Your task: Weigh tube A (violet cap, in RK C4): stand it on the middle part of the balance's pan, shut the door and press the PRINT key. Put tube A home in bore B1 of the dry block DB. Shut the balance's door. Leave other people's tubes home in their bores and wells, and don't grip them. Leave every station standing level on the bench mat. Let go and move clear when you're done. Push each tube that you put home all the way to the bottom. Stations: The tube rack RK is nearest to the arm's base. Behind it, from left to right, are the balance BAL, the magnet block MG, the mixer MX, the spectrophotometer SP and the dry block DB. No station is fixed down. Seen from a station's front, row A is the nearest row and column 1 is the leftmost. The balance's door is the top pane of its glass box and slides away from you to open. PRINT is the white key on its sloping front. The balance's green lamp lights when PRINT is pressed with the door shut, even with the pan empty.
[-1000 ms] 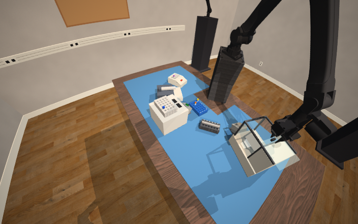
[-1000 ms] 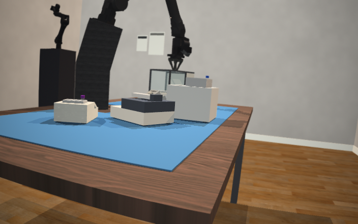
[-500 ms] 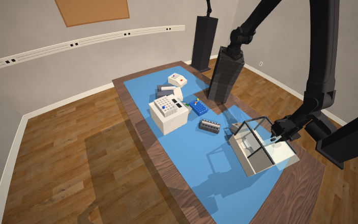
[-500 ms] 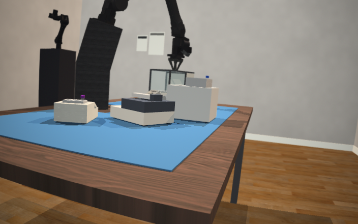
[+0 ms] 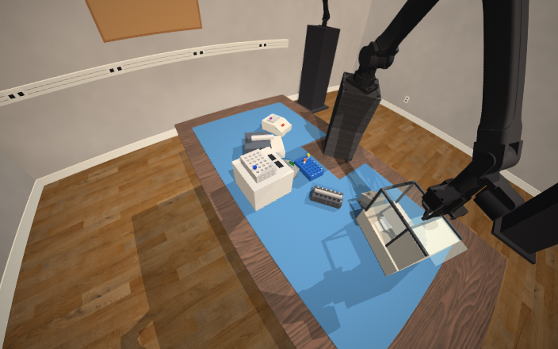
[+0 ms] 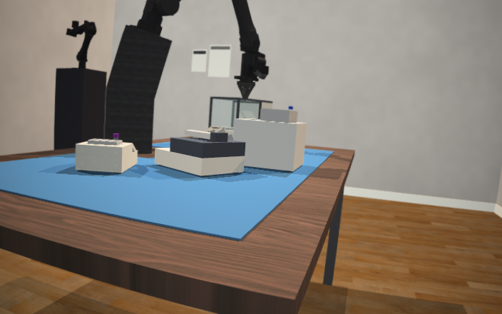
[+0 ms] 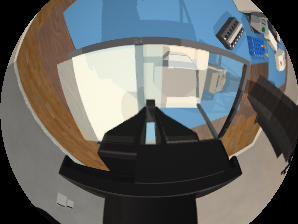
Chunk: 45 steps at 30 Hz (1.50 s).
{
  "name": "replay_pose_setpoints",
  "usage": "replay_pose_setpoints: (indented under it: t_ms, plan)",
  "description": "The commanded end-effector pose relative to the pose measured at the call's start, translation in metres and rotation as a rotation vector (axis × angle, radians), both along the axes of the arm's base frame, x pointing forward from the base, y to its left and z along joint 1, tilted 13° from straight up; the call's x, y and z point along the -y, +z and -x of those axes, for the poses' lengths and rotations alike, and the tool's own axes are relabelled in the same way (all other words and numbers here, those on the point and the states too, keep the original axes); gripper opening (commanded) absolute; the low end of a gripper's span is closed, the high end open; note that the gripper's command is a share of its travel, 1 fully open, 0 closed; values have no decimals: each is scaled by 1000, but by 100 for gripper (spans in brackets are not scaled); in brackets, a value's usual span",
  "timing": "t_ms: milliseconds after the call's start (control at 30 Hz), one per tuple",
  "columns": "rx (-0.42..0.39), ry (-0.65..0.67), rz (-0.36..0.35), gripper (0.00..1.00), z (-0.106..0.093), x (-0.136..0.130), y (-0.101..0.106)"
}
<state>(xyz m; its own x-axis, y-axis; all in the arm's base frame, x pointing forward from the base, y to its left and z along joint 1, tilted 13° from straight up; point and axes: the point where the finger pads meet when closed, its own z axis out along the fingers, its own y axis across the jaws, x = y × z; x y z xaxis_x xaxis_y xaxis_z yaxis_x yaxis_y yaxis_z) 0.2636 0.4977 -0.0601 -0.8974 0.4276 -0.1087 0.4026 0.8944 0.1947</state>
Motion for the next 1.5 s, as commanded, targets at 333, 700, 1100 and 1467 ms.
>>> replay_pose_setpoints:
  t_ms: [333, 700, 1100, 1467]
  plan:
    - [21, 6, -42, 6, -6, -3, 17]
    - [14, 6, -28, 6, -1, 8, 13]
    - [18, 5, -35, 6, 3, 17, 11]
    - [18, 5, -35, 6, 6, 25, 9]
